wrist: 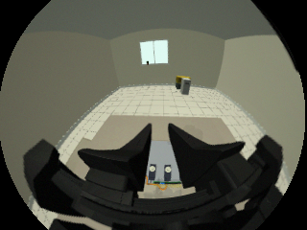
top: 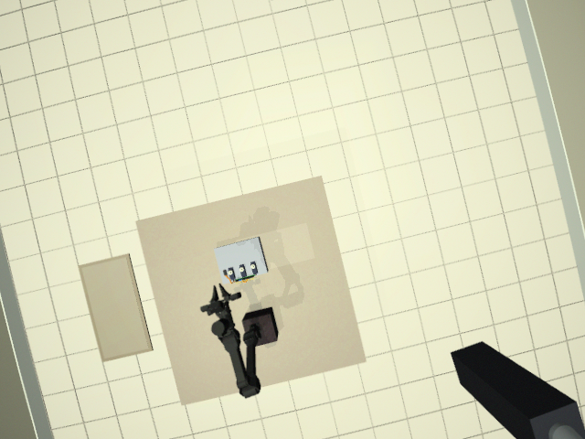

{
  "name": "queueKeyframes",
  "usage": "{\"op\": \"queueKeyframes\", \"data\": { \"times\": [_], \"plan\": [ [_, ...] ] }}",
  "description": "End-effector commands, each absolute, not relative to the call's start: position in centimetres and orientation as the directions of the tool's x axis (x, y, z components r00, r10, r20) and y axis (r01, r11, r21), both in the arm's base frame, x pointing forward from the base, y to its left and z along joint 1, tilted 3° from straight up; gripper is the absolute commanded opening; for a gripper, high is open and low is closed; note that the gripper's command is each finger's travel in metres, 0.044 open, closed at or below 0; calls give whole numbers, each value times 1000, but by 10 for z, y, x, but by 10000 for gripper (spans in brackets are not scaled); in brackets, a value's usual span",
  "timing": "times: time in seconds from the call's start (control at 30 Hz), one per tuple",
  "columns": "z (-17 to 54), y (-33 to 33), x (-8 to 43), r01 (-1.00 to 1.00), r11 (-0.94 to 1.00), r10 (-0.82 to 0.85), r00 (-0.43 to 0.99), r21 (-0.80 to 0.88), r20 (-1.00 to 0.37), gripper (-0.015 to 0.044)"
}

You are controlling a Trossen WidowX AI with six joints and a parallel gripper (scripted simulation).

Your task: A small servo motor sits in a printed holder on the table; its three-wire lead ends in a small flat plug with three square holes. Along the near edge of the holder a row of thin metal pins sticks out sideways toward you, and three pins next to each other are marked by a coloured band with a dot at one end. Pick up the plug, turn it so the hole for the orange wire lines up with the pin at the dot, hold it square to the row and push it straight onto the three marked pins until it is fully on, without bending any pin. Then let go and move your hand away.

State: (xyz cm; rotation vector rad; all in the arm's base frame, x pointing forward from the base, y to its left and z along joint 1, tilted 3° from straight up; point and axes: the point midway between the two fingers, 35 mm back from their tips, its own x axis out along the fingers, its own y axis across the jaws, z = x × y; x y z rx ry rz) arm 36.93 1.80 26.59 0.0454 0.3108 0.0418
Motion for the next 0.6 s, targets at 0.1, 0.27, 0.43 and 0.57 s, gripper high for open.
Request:
{"op": "queueKeyframes", "data": {
  "times": [0.1, 0.27, 0.43, 0.57],
  "plan": [
    [217, 32, 393, -29, 996, 69, 845, 84, -531, 115],
    [181, 42, 403, -19, 995, 77, 742, 94, -666, 115],
    [146, 52, 409, -6, 996, 78, 619, 95, -782, 115],
    [118, 60, 409, 7, 996, 72, 507, 88, -859, 115]
  ]
}}
